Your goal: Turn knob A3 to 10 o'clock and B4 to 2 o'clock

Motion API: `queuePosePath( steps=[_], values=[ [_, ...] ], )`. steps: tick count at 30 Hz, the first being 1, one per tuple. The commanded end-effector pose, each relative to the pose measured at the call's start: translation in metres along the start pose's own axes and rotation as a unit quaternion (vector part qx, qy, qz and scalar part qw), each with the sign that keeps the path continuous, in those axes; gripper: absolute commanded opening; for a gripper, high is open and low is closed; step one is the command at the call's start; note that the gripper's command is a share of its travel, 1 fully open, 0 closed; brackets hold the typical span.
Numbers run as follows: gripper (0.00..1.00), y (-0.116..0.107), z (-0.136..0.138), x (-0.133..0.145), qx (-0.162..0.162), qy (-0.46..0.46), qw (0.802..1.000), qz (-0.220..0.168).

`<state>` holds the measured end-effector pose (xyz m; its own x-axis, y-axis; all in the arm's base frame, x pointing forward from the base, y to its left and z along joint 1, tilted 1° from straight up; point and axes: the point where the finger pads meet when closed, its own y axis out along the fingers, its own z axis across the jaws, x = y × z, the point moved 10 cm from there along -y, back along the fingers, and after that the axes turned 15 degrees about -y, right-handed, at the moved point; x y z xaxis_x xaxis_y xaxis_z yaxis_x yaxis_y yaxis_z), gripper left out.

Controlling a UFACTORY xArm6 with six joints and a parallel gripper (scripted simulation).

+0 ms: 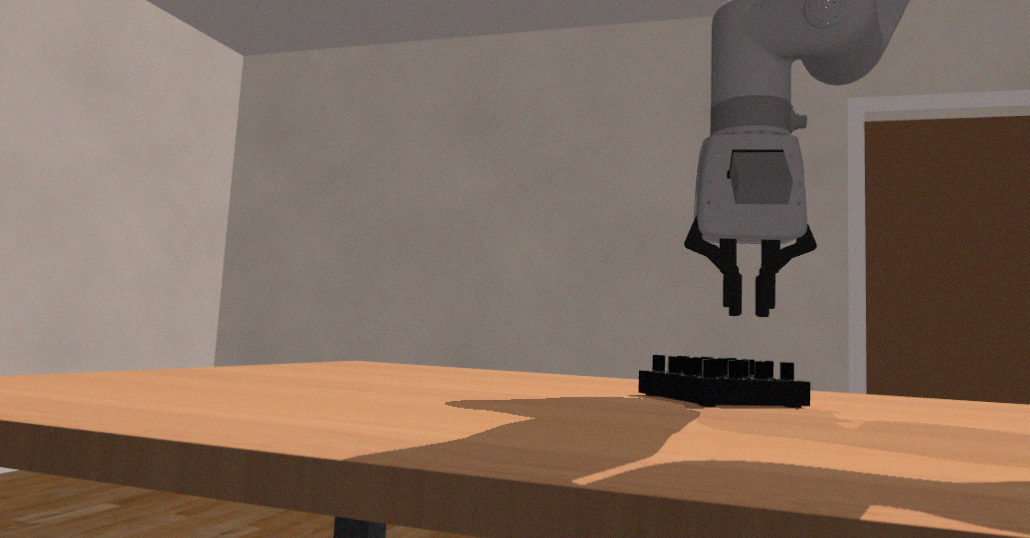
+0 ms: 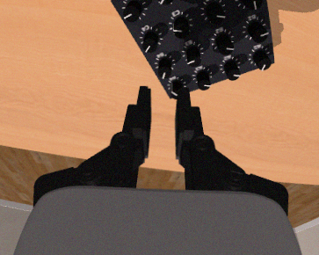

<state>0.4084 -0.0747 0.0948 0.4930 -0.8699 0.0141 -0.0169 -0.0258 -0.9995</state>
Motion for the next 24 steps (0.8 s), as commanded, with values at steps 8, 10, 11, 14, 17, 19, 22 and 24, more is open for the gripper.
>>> queuePosePath(
  steps=[8, 10, 11, 14, 17, 19, 22, 24],
  values=[
    [0.19, -0.0054, -0.0001, 0.0023, 0.008, -0.19, 0.982, 0.006],
    [0.19, -0.0054, -0.0001, 0.0023, 0.008, -0.19, 0.982, 0.006],
    [0.19, -0.006, -0.0001, 0.0023, 0.008, -0.216, 0.976, 0.006],
    [0.19, -0.0072, -0.0001, 0.0022, 0.008, -0.27, 0.963, 0.005],
    [0.19, -0.0081, -0.0001, 0.0022, 0.008, -0.307, 0.952, 0.005],
    [0.19, -0.0083, -0.0001, 0.0021, 0.008, -0.318, 0.948, 0.005],
    [0.19, -0.0084, -0.0001, 0.0021, 0.008, -0.322, 0.947, 0.005],
    [0.19, -0.0084, -0.0001, 0.0021, 0.008, -0.322, 0.947, 0.005]
  ],
)
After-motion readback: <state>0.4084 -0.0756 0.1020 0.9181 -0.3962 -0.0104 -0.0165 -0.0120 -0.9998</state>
